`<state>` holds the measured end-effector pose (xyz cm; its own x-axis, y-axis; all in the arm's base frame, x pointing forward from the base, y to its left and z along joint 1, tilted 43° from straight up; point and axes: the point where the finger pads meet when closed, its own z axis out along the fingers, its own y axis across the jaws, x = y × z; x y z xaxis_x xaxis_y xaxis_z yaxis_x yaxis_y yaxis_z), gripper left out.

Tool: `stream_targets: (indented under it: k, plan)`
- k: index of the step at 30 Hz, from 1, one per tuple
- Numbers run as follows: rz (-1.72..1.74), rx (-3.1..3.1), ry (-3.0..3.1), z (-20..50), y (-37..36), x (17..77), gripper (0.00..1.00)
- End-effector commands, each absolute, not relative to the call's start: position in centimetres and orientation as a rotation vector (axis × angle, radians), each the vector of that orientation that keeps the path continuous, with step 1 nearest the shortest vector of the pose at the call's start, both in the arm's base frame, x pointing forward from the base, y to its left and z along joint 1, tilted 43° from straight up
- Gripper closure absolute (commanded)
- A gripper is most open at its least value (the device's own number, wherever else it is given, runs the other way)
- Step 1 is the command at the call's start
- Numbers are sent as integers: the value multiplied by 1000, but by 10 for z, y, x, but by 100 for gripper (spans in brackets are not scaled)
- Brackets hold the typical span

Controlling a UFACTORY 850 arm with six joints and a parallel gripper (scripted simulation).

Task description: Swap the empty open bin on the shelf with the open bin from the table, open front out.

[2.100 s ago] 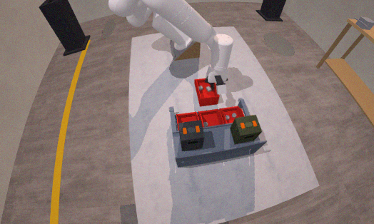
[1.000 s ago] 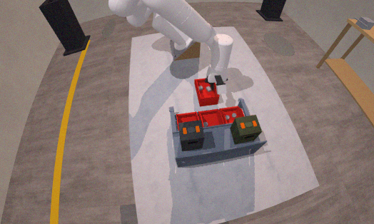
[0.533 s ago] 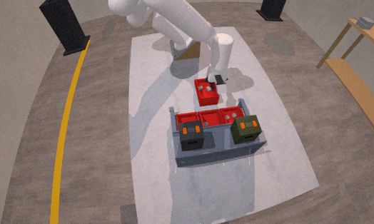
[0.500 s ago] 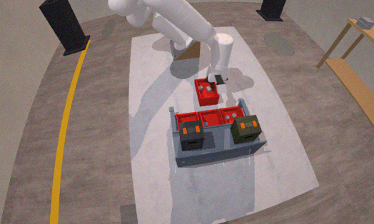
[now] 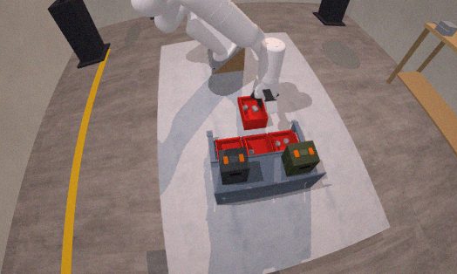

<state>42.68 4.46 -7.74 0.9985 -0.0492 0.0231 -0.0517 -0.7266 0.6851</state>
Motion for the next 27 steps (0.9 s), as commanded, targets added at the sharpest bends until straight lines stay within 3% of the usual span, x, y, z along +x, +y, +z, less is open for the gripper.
stream_targets:
  k: [1,27]
  plan:
    - [6,2386,-70,-73,49,428,74]
    - [6,2386,-70,-45,76,428,74]
